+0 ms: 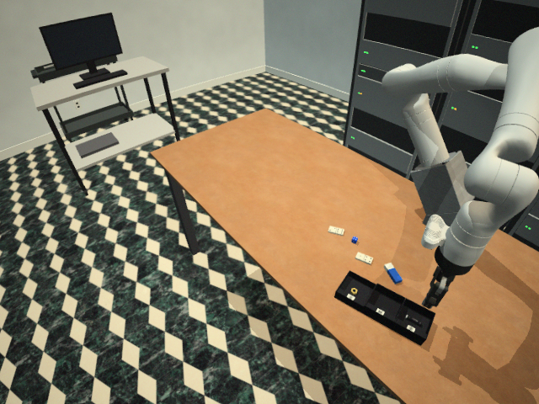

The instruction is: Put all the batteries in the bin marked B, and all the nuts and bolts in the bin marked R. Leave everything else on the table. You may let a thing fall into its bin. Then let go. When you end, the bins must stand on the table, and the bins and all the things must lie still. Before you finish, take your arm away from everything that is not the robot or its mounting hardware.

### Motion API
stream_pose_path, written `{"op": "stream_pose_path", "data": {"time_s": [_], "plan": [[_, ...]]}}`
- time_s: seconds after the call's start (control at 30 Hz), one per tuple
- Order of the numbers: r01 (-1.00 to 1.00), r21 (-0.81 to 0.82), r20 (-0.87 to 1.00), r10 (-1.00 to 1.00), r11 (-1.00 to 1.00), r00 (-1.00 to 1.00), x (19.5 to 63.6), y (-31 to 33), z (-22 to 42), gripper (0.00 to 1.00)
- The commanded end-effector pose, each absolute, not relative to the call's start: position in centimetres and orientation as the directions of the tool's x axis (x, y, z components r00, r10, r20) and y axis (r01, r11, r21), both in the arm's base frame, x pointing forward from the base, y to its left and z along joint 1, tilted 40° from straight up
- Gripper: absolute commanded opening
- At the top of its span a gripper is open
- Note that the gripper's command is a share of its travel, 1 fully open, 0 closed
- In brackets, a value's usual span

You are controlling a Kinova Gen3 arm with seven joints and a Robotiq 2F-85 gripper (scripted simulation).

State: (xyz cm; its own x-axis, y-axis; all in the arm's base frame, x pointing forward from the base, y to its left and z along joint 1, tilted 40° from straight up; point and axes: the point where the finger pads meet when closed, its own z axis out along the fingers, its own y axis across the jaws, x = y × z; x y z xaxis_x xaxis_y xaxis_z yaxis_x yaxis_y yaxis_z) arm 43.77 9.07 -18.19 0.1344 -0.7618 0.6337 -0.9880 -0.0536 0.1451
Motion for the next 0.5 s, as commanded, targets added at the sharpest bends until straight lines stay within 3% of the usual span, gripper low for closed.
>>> {"op": "stream_pose_path", "data": {"time_s": [0.0, 0.47], "plan": [[-0.988, 0.139, 0.630, -0.765, -0.062, 0.137, 44.1, 10.2, -17.3, 1.00], [-0.988, 0.139, 0.630, -0.765, -0.062, 0.137, 44.4, 13.3, -13.6, 1.00]]}}
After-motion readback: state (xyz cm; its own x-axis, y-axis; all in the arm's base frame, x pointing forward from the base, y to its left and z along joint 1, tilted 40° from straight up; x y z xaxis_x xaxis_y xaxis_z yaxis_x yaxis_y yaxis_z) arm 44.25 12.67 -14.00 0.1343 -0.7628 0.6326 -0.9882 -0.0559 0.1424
